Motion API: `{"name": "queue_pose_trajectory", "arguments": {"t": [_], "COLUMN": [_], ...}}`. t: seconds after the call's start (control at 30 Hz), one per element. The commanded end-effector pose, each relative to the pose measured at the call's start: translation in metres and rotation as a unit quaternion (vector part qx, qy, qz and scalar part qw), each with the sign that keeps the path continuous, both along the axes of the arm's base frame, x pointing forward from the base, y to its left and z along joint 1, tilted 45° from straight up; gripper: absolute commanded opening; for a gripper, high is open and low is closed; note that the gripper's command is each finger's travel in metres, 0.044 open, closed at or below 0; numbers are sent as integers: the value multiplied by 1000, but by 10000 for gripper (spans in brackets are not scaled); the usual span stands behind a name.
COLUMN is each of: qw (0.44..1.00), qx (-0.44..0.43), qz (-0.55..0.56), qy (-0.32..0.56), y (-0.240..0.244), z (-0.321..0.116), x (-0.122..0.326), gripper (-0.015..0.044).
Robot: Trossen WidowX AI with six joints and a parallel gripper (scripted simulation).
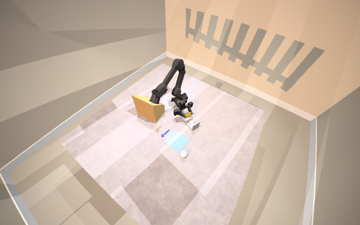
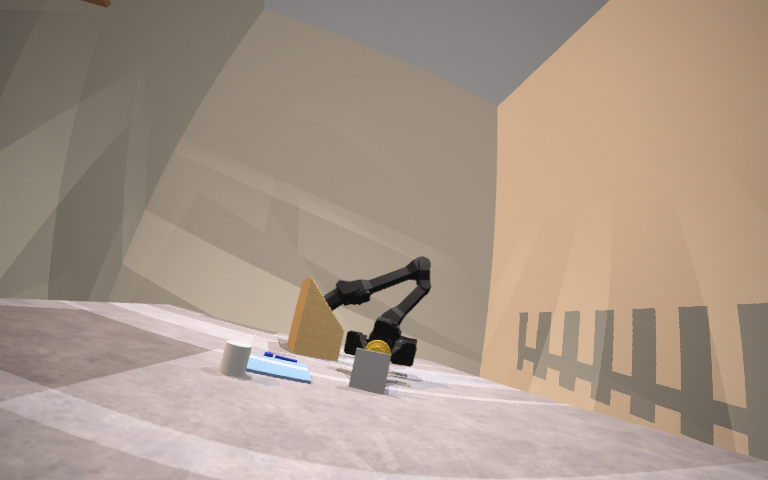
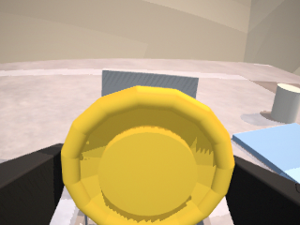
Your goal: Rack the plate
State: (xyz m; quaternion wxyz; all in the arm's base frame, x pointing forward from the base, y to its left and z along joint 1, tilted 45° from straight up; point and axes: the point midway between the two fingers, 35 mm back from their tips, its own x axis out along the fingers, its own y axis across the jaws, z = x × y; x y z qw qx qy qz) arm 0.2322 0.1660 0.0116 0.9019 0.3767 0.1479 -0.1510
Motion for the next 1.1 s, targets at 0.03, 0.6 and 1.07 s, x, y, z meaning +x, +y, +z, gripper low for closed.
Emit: {"name": "queue_pose_trajectory", "arguments": {"t": [0.03,0.6,1.07], "qw": [1000,1000,1000], "qx": [-3,-4,-1], "qz": [0,4,3], "qy": [2,5,4], "y": [-3,7,8], "z": [-2,-19,-18], "x": [3,6,6], "gripper": [0,0,157]}}
